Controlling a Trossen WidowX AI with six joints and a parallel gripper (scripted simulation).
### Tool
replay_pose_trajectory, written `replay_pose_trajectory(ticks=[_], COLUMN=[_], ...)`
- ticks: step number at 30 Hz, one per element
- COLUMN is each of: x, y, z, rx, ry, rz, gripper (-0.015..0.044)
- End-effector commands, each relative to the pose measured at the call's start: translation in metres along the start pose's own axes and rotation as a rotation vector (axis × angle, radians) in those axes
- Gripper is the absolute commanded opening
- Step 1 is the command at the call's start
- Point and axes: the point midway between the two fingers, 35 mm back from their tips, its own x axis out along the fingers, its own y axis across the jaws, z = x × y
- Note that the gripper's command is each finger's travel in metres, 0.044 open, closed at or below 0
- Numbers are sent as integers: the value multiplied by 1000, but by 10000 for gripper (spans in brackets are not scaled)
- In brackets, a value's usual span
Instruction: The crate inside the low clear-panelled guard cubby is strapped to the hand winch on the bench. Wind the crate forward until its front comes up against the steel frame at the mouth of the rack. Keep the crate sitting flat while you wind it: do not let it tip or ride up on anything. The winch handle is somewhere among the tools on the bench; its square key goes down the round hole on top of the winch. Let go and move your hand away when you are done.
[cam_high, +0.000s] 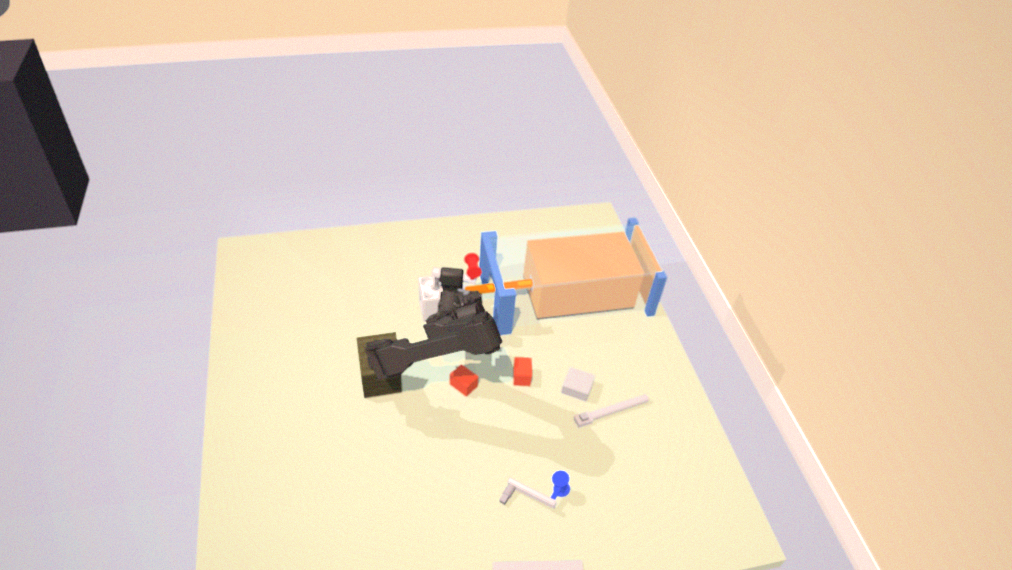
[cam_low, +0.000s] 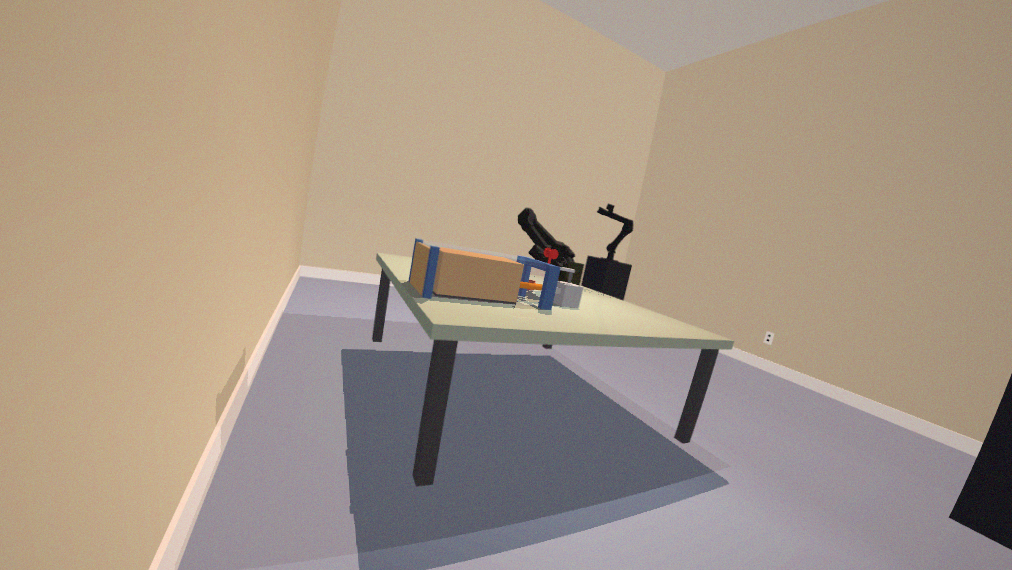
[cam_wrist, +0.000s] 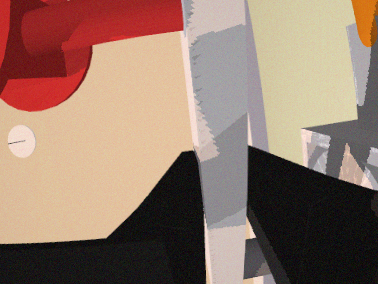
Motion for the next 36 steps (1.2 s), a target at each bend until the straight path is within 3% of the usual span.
replay_pose_trajectory(ticks=[1,36], x=[-2,-2], y=[0,-11], z=[-1,-2], rx=[-5,1], ry=[2,-8], rz=[12,-1], gripper=[0,0])
